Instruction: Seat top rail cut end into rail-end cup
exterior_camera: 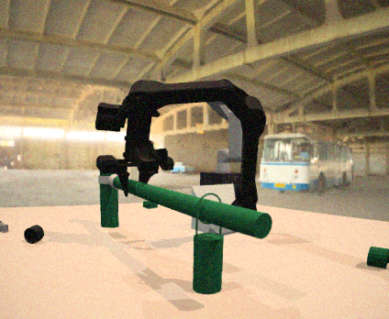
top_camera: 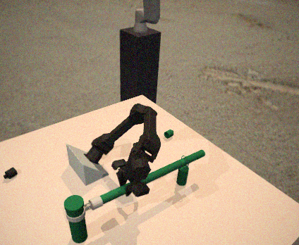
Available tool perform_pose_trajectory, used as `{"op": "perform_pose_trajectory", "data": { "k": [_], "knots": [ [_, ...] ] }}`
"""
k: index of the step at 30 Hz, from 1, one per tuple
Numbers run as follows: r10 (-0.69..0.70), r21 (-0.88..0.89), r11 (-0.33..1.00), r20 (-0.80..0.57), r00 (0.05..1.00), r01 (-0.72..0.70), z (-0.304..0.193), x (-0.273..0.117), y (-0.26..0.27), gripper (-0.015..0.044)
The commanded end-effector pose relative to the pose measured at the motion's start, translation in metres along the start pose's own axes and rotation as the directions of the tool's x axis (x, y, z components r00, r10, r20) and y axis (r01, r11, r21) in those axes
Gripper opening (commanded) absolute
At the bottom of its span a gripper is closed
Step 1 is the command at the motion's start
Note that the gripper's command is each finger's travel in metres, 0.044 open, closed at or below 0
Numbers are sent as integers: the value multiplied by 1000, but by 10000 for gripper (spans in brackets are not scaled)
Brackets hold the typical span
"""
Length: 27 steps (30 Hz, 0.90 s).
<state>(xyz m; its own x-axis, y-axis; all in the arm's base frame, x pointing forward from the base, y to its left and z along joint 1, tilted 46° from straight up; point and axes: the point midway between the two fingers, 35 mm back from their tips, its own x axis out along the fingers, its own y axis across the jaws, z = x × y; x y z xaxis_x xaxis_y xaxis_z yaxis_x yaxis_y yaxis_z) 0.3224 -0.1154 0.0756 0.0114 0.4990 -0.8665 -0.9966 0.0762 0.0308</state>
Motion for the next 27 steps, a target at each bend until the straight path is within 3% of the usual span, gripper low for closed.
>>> {"op": "perform_pose_trajectory", "data": {
  "k": [1, 27],
  "knots": [
    [-6, 2, 1000, -15, 1000, 6, -10, -4, 1, 0],
    [-7, 2, 1000, -17, 1000, 7, -30, 0, 1, 0]
  ]
}}
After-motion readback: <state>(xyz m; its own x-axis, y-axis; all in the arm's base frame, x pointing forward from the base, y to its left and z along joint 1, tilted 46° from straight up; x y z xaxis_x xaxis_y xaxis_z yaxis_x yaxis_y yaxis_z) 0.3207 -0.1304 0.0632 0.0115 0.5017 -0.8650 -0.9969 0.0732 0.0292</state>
